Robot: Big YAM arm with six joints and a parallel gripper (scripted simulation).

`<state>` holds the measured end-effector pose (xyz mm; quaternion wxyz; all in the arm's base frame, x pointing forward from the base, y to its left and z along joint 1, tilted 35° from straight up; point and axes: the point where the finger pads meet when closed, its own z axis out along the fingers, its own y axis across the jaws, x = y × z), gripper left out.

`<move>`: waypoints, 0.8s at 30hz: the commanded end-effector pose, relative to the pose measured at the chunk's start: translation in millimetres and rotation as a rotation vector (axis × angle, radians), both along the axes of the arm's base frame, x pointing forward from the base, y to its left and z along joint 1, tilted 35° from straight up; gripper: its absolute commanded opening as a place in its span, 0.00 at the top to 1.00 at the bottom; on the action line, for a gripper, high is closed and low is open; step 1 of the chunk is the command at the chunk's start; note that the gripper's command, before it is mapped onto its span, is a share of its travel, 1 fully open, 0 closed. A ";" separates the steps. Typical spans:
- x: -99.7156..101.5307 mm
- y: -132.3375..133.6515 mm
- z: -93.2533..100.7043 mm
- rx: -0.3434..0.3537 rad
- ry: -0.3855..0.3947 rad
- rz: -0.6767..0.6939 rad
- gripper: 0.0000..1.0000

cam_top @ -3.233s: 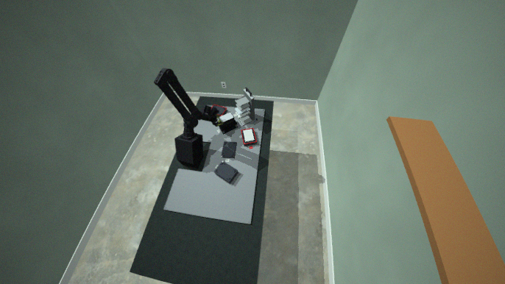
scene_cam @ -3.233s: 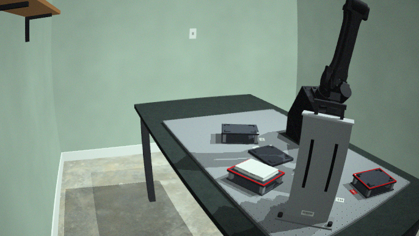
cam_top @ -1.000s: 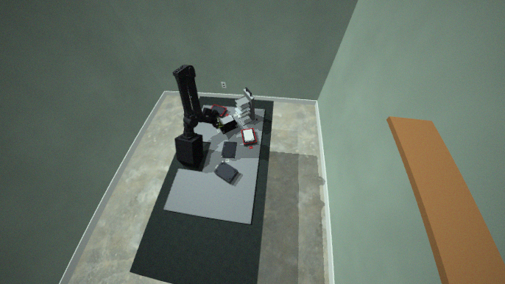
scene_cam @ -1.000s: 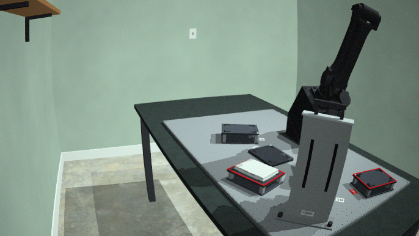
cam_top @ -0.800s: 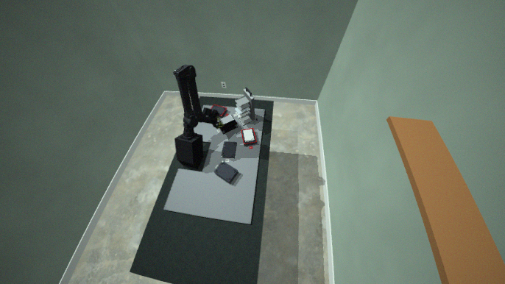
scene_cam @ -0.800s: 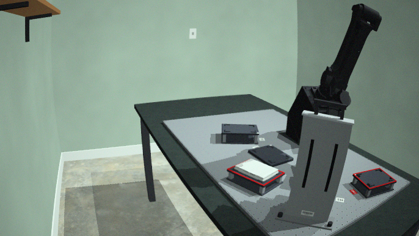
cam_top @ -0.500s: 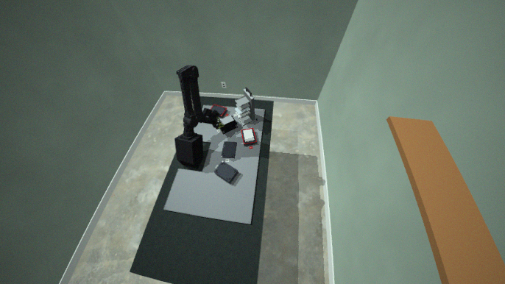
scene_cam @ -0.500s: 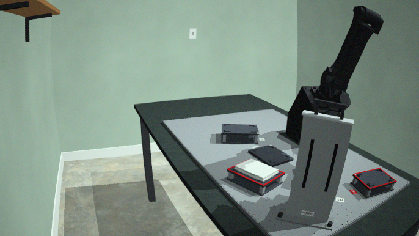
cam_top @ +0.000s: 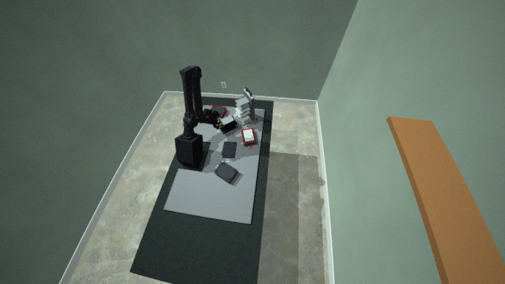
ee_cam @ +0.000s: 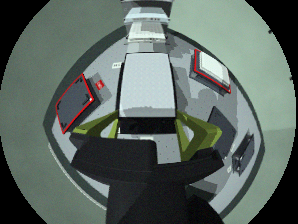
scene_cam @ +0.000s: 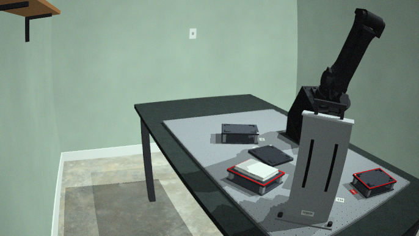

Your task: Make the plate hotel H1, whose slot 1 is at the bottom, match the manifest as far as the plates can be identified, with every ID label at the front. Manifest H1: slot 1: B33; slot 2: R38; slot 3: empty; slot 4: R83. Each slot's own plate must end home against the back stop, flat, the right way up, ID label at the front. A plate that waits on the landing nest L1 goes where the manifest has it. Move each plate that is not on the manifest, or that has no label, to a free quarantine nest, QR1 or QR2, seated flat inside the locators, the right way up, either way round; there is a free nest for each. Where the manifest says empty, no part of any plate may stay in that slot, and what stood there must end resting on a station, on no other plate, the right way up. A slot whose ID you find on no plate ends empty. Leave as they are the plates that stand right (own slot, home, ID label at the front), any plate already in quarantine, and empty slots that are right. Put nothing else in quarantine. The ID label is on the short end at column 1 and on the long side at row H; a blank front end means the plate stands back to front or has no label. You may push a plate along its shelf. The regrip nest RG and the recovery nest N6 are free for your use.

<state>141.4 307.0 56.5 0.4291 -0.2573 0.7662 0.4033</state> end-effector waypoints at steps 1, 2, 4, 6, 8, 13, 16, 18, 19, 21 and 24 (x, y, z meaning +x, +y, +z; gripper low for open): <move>-2.9 2.4 3.0 0.024 0.002 0.004 0.14; -2.5 3.8 3.3 0.027 0.001 0.004 0.14; -1.6 4.1 2.6 0.027 0.001 0.001 0.14; -3.1 3.1 0.6 0.023 0.003 0.003 0.14; -2.8 5.0 0.5 0.025 0.002 0.004 0.14; -2.3 5.5 -0.7 0.025 0.002 0.002 0.14; -4.3 3.1 -4.0 0.018 0.005 0.004 0.14; -2.5 6.0 -3.3 0.024 0.002 0.001 0.14; -2.0 7.7 -2.9 0.027 0.001 0.001 0.14; -3.3 7.6 -4.3 0.025 0.002 0.004 0.14; -2.6 7.3 -5.9 0.023 0.003 0.001 0.14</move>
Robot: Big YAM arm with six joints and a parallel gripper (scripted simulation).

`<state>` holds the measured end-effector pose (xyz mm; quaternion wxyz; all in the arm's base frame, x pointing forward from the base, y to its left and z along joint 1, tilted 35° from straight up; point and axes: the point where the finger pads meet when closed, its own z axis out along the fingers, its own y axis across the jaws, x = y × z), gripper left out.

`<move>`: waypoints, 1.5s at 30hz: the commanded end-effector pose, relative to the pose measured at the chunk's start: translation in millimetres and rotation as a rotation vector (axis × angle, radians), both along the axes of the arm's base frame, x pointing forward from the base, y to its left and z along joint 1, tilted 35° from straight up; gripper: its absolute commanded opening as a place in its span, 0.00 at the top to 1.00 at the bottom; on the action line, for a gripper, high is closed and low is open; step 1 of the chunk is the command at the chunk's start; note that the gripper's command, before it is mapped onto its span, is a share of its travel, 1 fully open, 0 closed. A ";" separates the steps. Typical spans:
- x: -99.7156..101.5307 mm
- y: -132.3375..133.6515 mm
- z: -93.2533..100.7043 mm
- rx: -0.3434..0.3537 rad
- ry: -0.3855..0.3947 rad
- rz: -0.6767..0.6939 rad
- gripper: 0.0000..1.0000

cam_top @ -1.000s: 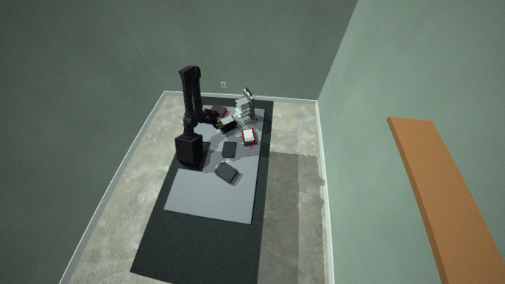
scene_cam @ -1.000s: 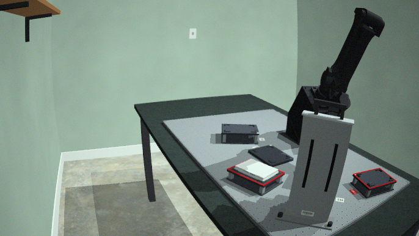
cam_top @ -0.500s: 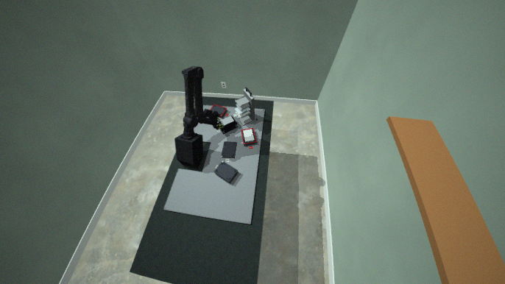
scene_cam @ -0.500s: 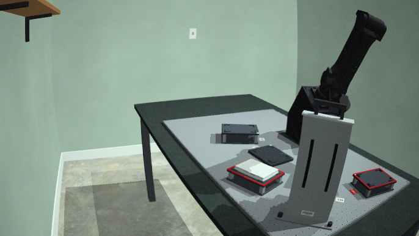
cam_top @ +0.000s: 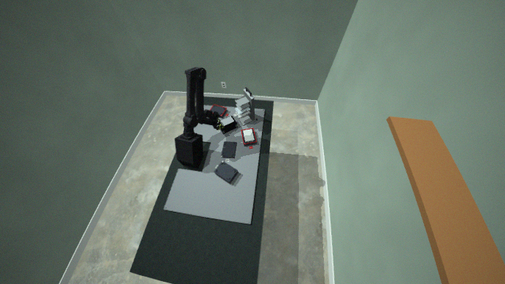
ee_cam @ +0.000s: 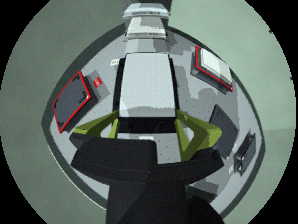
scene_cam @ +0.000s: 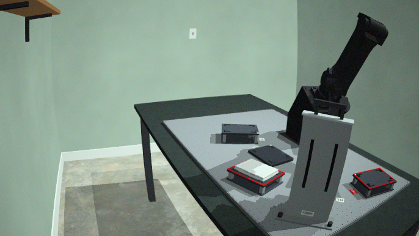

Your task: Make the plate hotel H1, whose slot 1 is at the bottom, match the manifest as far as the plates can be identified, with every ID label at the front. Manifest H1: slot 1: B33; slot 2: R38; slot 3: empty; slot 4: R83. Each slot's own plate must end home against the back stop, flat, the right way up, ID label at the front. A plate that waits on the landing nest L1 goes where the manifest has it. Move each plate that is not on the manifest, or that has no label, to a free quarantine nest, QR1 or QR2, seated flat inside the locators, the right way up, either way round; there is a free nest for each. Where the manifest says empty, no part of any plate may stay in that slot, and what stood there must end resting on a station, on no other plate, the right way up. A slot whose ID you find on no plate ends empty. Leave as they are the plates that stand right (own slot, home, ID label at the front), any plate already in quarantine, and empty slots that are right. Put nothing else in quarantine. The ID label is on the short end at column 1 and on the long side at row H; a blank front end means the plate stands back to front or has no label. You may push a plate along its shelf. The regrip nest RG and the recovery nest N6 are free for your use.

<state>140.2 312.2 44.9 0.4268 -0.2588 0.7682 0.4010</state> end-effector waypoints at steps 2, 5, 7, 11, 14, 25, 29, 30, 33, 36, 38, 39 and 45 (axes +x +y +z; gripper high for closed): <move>-1.6 5.1 5.9 0.035 -0.002 0.002 0.14; -2.9 2.6 3.4 0.028 0.001 0.003 0.14; 0.3 1.9 10.5 0.049 -0.008 -0.007 0.14; -2.4 5.7 2.3 0.032 -0.001 0.003 0.14; -1.8 5.7 0.8 0.031 0.000 0.000 0.14; -0.4 9.4 0.0 0.041 -0.004 -0.003 0.14; -1.4 11.1 -3.7 0.036 -0.001 -0.001 0.14; -0.7 11.1 -4.2 0.036 -0.001 -0.003 0.14; -1.7 12.2 -5.4 0.034 -0.004 0.001 0.14; -1.3 4.5 -8.1 0.015 -0.004 -0.004 0.07; -1.3 4.5 -8.1 0.015 -0.004 -0.004 0.07; -1.3 4.5 -8.1 0.015 -0.004 -0.004 0.07; -1.3 4.5 -8.1 0.015 -0.004 -0.004 0.07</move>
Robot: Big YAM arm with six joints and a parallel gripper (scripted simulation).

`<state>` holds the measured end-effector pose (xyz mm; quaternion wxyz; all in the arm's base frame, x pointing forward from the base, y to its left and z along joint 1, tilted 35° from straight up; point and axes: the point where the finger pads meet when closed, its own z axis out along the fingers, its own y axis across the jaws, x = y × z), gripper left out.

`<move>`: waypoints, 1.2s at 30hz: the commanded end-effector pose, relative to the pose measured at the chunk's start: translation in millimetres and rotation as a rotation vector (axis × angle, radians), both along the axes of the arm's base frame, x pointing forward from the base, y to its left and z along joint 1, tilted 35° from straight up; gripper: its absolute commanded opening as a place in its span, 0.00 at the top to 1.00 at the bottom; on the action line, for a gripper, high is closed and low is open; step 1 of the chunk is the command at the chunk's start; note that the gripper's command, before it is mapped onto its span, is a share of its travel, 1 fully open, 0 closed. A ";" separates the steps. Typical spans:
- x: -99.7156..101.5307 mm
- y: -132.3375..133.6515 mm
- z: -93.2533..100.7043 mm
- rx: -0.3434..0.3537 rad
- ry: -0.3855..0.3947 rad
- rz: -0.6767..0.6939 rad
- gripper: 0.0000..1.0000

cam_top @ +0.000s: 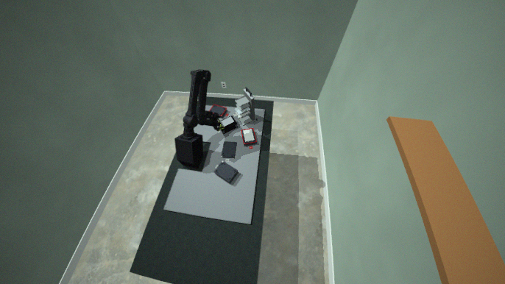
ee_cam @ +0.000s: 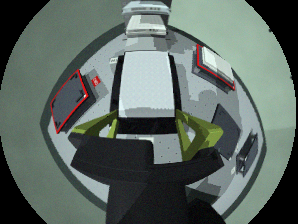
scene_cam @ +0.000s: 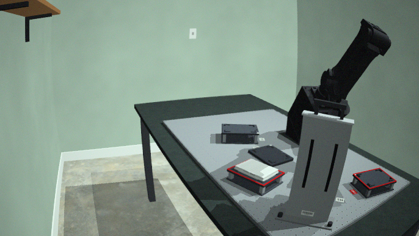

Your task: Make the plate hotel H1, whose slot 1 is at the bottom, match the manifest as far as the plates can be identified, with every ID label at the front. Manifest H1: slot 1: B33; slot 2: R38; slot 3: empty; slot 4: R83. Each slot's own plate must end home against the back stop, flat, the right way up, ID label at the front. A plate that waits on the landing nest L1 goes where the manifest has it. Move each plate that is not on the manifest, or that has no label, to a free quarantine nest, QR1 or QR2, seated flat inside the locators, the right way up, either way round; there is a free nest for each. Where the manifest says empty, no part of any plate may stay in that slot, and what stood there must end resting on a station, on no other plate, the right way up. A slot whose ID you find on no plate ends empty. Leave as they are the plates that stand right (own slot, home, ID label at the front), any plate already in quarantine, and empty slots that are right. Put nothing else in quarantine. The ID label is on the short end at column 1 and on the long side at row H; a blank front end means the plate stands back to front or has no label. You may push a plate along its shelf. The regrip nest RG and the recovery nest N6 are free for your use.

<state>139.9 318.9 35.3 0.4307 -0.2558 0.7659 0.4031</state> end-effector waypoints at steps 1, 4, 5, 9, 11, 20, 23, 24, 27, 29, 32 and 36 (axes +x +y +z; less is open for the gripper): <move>-1.0 -2.2 1.5 0.005 0.000 0.001 0.07; -1.0 -2.2 1.5 0.005 0.000 0.001 0.07; -1.0 -2.2 1.5 0.005 0.000 0.001 0.00; -1.0 -2.2 1.5 0.005 0.000 0.001 0.00; -1.0 -2.2 1.5 0.005 0.000 0.001 0.00; 0.1 5.1 7.3 0.024 0.000 0.005 0.00; -0.3 -14.2 4.4 -0.010 0.006 -0.009 0.00; -0.3 -15.1 5.6 -0.010 0.005 -0.008 0.00; -0.3 -17.6 9.4 -0.012 -0.001 -0.007 0.00; -0.3 -17.6 9.4 -0.012 -0.001 -0.007 0.00; -0.3 -20.0 13.2 -0.011 -0.003 -0.005 0.00; -0.2 -23.0 18.4 -0.009 -0.004 -0.005 0.00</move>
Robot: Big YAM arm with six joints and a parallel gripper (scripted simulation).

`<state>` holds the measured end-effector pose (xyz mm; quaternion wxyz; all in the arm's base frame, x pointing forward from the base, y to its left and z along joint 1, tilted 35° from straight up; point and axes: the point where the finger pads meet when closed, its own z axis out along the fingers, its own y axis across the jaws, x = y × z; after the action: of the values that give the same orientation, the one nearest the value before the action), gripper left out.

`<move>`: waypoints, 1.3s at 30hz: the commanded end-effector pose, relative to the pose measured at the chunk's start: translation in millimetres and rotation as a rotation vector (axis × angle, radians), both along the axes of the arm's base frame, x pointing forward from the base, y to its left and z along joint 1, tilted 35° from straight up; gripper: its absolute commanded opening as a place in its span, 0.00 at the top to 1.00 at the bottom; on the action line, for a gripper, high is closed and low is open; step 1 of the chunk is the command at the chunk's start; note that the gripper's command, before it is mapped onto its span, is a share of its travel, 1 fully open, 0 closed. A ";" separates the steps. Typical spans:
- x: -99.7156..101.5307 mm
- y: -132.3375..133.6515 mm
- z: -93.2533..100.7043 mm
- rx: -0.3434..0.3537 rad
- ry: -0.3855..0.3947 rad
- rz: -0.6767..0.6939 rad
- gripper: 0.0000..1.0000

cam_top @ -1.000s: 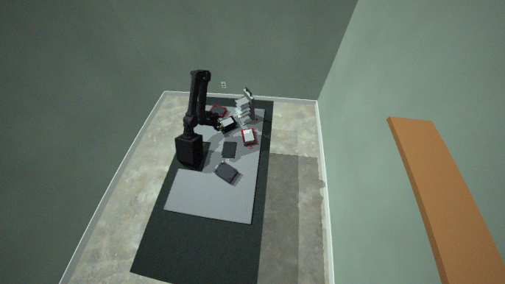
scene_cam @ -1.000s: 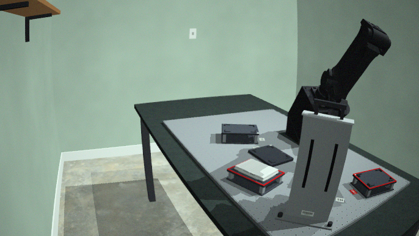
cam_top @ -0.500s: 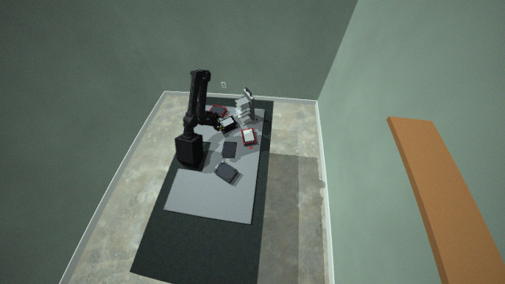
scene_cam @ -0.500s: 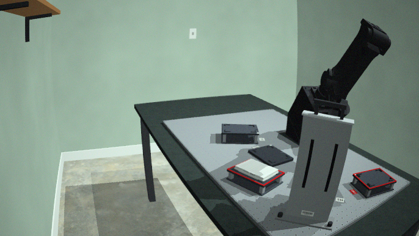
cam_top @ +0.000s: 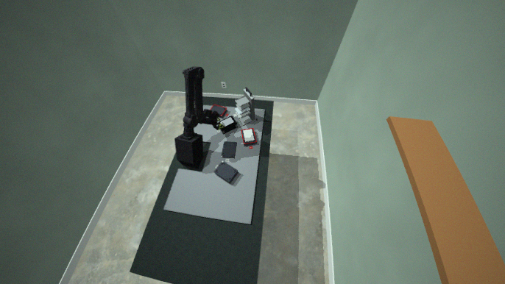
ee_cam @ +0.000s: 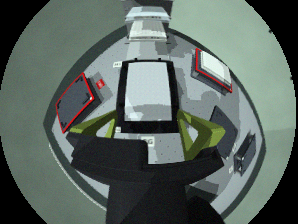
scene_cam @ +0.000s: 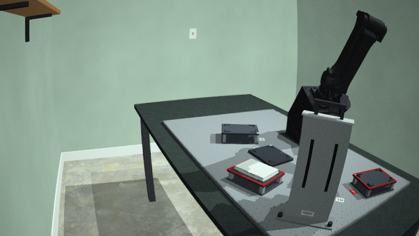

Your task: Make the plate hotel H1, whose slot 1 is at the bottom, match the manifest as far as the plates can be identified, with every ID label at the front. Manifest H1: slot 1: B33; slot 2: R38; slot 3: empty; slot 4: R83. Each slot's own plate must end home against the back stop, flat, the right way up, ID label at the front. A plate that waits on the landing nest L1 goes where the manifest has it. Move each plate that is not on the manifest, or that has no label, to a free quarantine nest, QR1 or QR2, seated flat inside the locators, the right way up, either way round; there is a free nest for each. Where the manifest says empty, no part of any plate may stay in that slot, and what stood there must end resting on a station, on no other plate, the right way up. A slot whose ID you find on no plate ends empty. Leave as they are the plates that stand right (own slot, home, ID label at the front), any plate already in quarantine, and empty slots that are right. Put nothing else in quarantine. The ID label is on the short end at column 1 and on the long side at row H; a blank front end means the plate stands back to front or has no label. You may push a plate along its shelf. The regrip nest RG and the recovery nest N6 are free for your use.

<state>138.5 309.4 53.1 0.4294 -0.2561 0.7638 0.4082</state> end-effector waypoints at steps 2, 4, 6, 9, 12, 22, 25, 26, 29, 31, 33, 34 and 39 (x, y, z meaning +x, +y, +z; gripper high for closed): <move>1.2 -15.0 3.3 -0.016 -0.007 -0.012 0.00; 1.3 -16.4 6.0 -0.015 -0.008 -0.012 0.00; 1.4 -17.7 8.7 -0.014 -0.008 -0.012 0.00; 1.6 -18.8 11.7 -0.012 -0.009 -0.012 0.00; 2.2 -19.1 15.4 -0.008 -0.011 -0.012 0.00; 4.2 -22.9 33.7 0.006 -0.017 -0.012 0.00; 4.5 -24.9 38.9 0.009 -0.018 -0.011 0.00; 4.5 -24.9 38.9 0.009 -0.018 -0.011 0.00; 4.6 -26.5 42.2 0.010 -0.019 -0.011 0.00; 4.6 -28.3 45.4 0.011 -0.019 -0.011 0.00; 4.5 -30.2 48.5 0.011 -0.019 -0.011 0.00; 4.5 -31.3 49.9 0.012 -0.020 -0.011 0.00; 4.1 -35.6 54.9 0.011 -0.019 -0.011 0.00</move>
<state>136.6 302.8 72.4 0.4263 -0.2587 0.7620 0.4131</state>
